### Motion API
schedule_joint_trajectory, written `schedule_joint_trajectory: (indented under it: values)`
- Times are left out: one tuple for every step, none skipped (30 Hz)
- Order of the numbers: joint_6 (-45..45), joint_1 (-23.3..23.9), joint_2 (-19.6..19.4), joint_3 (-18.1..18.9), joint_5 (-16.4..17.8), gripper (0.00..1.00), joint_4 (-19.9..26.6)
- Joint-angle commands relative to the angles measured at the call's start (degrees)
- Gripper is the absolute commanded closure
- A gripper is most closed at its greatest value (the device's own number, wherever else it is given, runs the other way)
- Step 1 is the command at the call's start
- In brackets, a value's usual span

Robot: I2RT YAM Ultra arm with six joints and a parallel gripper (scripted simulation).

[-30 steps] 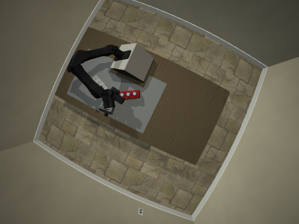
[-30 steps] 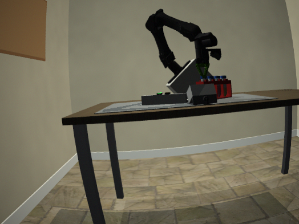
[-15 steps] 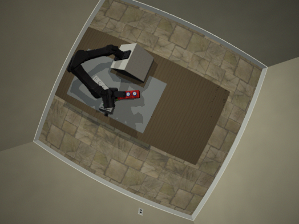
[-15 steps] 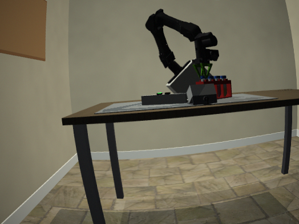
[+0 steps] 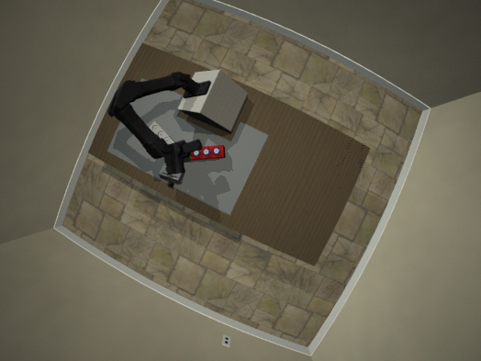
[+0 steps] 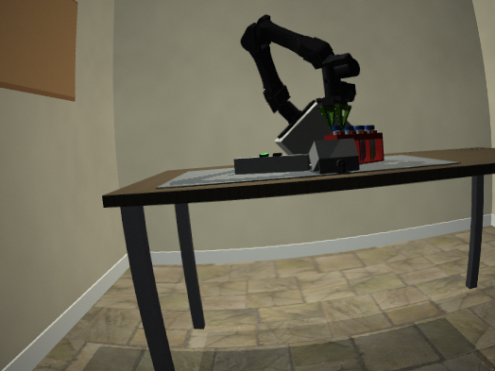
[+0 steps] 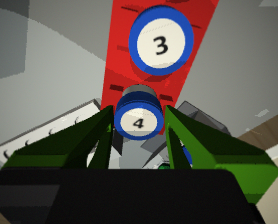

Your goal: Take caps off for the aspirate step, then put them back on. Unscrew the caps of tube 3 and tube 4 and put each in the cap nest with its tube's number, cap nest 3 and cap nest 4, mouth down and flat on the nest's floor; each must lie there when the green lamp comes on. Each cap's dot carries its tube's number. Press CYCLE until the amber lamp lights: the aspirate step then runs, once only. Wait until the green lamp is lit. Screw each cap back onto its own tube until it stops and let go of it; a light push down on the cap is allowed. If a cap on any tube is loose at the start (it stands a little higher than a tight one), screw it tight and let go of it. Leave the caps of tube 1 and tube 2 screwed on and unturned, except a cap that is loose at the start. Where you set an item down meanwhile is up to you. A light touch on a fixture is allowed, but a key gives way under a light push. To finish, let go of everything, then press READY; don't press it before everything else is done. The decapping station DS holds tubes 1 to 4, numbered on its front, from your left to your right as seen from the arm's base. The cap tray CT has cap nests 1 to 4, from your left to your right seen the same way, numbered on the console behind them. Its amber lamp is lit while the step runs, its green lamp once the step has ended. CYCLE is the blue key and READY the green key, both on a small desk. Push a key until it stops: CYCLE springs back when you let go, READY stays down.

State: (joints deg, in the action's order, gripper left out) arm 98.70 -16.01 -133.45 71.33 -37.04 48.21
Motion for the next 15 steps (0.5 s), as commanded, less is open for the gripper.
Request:
schedule_joint_trajectory:
  values:
    - [1.2, -0.4, 0.4, 0.1, 0.1, 1.0, -0.1]
    - [1.2, -0.4, 0.4, 0.1, 0.1, 1.0, -0.1]
    - [1.2, -0.4, 0.4, 0.1, 0.1, 1.0, -0.1]
    - [1.2, -0.4, 0.4, 0.1, 0.1, 1.0, -0.1]
    - [1.2, -0.4, 0.4, 0.1, 0.1, 1.0, -0.1]
    - [1.2, -0.4, 0.4, 0.1, 0.1, 1.0, -0.1]
    - [1.2, -0.4, 0.4, 0.1, 0.1, 1.0, -0.1]
    - [1.2, -0.4, 0.4, 0.1, 0.1, 1.0, -0.1]
    - [1.2, -0.4, 0.4, 0.1, 0.1, 1.0, -0.1]
    - [1.2, -0.4, 0.4, 0.1, 0.1, 1.0, -0.1]
    - [1.2, -0.4, 0.4, 0.1, 0.1, 1.0, -0.1]
    - [1.2, -0.4, 0.4, 0.1, 0.1, 1.0, -0.1]
    - [-1.6, -0.4, 0.4, 0.1, 0.1, 1.0, -0.1]
    - [-1.6, -0.4, 0.4, 0.1, 0.1, 1.0, -0.1]
    - [-1.6, -0.4, 0.4, 0.1, 0.1, 1.0, -0.1]
